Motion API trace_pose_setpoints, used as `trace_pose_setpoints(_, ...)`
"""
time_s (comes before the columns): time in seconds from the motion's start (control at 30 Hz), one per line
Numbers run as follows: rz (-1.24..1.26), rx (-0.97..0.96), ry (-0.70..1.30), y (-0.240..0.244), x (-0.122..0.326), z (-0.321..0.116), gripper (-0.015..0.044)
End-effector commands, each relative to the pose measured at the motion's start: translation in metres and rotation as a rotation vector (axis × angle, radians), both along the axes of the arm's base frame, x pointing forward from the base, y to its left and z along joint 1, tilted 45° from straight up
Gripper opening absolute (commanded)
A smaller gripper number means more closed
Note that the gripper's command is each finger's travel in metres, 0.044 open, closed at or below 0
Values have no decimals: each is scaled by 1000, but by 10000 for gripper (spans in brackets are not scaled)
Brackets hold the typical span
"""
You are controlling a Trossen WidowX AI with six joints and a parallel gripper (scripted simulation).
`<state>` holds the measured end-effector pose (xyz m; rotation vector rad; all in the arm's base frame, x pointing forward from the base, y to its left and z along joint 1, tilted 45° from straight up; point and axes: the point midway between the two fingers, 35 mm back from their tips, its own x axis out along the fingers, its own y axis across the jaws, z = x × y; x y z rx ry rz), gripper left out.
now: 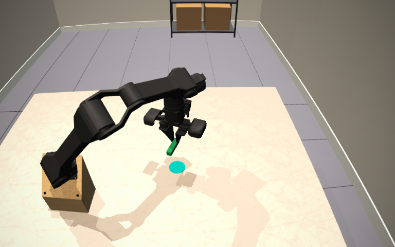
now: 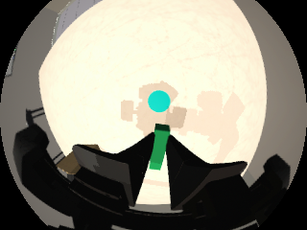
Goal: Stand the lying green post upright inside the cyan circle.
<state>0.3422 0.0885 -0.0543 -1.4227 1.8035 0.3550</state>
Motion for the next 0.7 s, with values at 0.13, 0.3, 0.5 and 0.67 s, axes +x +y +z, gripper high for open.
trace_pose_setpoints(0.13,8,1,2,14,0,-13,23)
trace_pose_setpoints(0.3,-4,32,7,12,-1,-16,23)
trace_pose_setpoints(0.5,-20,74,13,10,-3,-20,23)
trace_pose_setpoints(0.67,-32,111,18,8,-4,-24,23)
